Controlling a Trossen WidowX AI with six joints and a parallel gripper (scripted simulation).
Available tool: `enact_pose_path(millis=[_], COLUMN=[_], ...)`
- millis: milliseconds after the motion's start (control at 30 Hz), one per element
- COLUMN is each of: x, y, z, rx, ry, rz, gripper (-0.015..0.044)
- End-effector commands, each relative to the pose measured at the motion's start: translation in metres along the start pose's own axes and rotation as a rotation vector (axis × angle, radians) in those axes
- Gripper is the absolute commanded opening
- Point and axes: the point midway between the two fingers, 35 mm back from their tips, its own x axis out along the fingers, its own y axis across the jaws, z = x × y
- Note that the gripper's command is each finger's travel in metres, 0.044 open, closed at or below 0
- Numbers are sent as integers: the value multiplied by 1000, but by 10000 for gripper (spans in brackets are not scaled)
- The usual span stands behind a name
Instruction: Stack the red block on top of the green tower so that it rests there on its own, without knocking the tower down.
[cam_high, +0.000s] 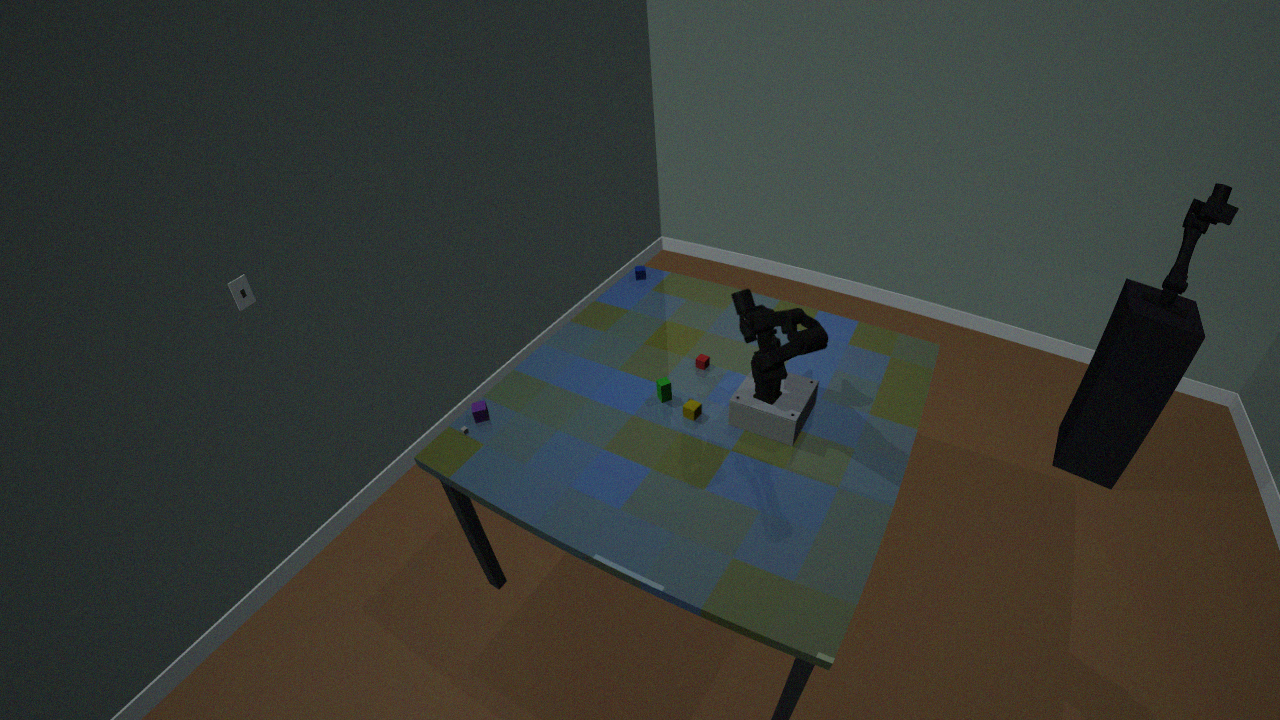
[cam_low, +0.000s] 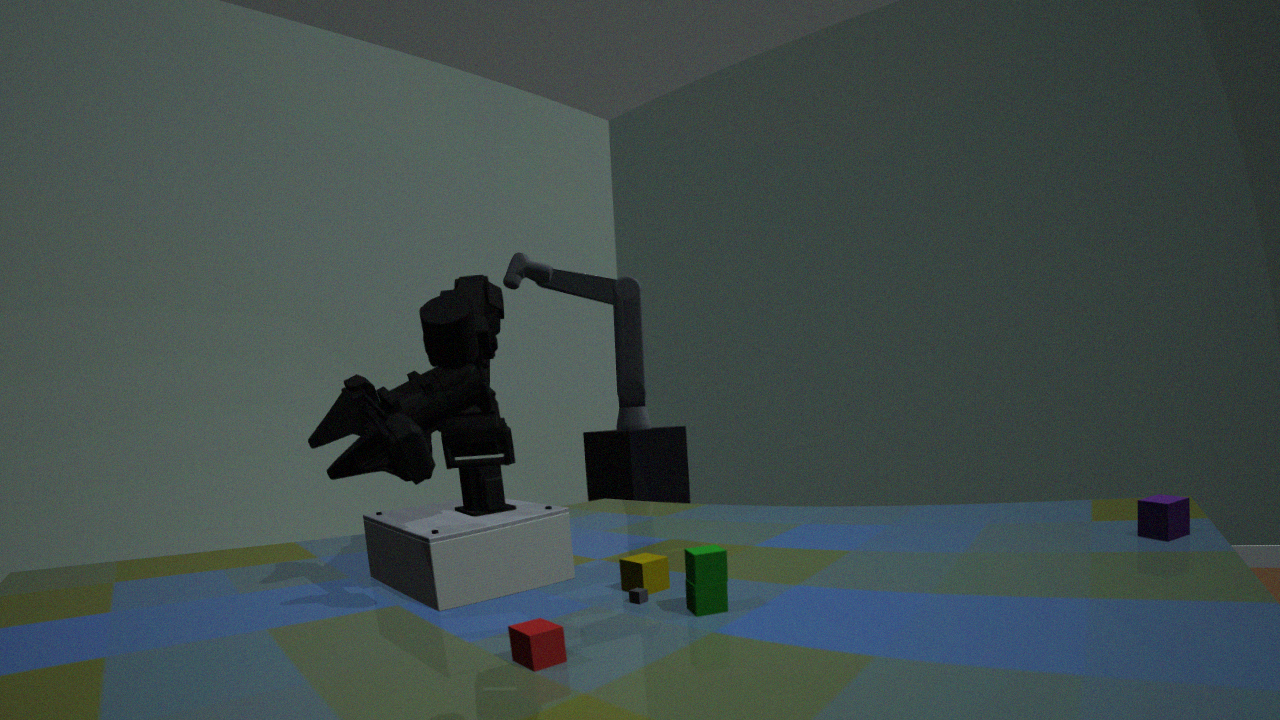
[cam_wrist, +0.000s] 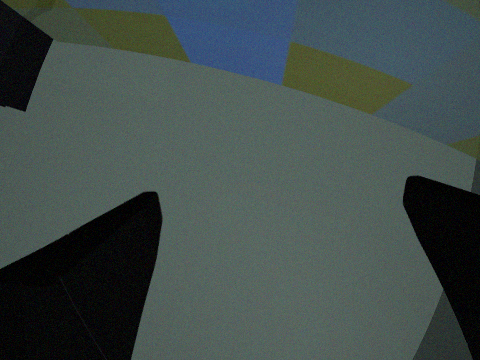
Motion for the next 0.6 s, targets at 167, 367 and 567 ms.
enact_pose_path(millis=[167,367,567], x=[-2,-6,-12], y=[-22,-51,-79], z=[-6,-11,-13], rx=[151,354,559], ry=[-67,-189,-338], rz=[-84,-166,-201], gripper=[440,440,440])
